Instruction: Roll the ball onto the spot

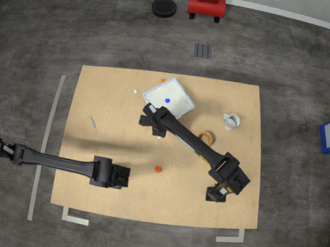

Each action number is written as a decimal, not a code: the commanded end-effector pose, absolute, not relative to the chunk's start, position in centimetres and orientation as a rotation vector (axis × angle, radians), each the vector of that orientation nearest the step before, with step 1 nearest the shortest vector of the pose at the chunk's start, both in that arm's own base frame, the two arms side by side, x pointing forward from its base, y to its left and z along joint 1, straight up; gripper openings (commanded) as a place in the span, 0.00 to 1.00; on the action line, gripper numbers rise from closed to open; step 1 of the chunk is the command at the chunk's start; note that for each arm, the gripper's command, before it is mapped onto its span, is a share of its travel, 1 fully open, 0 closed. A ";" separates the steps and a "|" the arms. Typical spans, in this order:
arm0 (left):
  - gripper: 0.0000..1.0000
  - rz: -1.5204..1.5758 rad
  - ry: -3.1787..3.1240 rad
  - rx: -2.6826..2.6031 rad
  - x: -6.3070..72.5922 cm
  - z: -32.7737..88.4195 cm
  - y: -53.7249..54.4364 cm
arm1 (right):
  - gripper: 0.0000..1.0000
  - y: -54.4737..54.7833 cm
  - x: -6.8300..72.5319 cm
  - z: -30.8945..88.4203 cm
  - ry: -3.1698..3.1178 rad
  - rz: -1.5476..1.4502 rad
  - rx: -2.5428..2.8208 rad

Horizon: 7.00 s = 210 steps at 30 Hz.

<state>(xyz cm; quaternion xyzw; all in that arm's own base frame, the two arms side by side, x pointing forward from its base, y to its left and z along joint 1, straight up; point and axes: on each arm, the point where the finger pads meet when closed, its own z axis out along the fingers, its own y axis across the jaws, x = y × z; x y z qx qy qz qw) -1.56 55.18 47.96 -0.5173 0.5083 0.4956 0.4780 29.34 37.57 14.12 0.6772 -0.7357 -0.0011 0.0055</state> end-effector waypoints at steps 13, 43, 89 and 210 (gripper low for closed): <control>1.00 1.242 1.188 -1.242 -2.4 50.1 54.4 | 0.00 40.7 30.9 16.2 -2.357 -0.013 2.162; 1.00 1.242 1.188 -1.242 -2.4 50.1 54.4 | 0.00 38.9 31.5 17.9 -2.385 -0.017 2.179; 1.00 1.242 1.188 -1.242 -2.4 50.1 54.4 | 0.00 36.6 29.9 15.8 -2.328 0.001 2.134; 1.00 1.242 1.188 -1.242 -2.4 50.1 54.4 | 0.00 39.9 31.5 17.3 -2.381 -0.015 2.155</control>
